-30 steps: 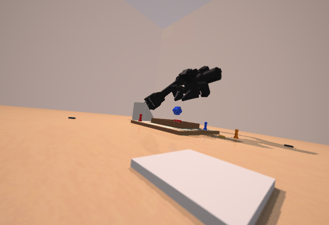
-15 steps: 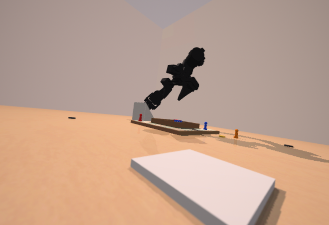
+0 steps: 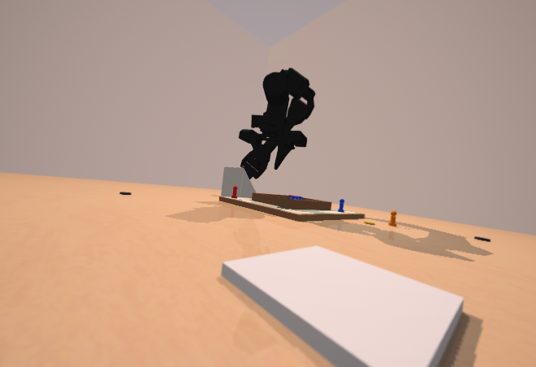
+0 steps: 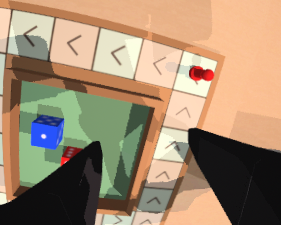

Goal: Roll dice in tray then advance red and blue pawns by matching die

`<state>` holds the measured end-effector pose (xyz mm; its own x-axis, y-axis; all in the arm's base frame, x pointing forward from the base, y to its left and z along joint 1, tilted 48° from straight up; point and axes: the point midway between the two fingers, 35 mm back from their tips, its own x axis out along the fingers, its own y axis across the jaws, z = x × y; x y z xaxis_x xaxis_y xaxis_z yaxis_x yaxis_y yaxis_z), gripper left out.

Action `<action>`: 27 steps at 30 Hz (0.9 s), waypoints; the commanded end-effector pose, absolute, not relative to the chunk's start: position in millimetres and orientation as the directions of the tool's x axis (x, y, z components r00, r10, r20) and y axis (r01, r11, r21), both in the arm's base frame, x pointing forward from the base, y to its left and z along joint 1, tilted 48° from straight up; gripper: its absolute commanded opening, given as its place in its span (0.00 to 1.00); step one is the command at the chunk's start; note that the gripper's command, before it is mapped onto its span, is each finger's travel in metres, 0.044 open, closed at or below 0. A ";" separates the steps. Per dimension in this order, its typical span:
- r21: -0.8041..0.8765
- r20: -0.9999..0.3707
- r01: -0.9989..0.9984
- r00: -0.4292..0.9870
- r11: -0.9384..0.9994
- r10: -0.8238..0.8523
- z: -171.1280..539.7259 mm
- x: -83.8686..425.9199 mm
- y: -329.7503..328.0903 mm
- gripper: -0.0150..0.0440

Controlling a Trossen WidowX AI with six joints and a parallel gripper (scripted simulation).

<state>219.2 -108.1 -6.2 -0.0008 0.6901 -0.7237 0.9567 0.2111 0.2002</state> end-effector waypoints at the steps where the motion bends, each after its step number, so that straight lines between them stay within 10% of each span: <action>1: 0.407 -0.710 0.816 -0.001 0.412 0.704 -26.9 198.3 -115.4 0.59; 11: 0.724 -0.681 0.176 0.021 0.667 0.732 -64.4 153.8 -122.9 0.59; 27: 0.726 -0.680 0.162 0.022 0.668 0.733 -70.7 153.5 -114.1 0.59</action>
